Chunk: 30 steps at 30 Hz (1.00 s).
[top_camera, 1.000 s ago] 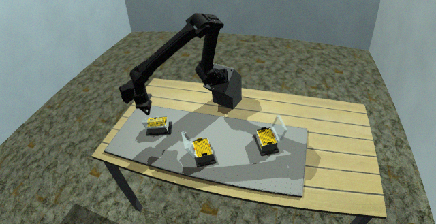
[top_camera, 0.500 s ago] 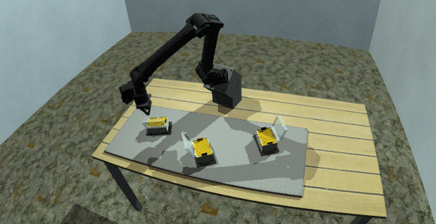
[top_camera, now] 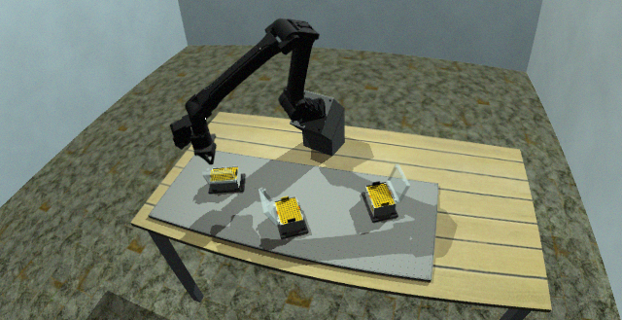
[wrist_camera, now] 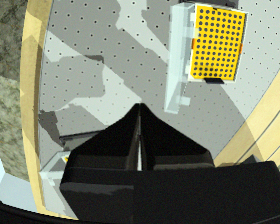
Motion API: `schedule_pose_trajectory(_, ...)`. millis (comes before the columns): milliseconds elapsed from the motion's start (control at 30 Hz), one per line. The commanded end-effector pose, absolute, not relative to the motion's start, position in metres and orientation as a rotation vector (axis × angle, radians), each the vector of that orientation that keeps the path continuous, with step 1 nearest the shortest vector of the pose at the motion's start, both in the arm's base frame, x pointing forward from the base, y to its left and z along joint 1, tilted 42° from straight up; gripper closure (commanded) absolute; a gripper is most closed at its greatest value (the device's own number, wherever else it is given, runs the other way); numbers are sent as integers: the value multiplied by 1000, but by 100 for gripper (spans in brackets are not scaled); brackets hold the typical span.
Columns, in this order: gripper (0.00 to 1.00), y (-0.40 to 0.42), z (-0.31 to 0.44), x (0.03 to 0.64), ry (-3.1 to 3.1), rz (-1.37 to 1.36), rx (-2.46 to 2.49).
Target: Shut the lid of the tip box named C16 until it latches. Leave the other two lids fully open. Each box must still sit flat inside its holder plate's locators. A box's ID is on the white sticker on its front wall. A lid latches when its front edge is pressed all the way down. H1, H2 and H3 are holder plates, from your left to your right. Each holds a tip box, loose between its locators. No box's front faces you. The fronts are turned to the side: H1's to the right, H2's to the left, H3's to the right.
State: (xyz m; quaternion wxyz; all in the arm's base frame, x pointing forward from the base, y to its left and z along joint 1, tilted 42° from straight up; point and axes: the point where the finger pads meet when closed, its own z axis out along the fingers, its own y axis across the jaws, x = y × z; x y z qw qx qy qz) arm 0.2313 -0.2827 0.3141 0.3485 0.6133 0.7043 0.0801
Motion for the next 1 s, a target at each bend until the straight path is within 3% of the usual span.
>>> schedule_pose_trajectory(0, 100, -290, 348, 236, 1798, 171, 1523)
schedule_pose_trajectory(967, 100, -289, 347, 236, 2268, -232, 664)
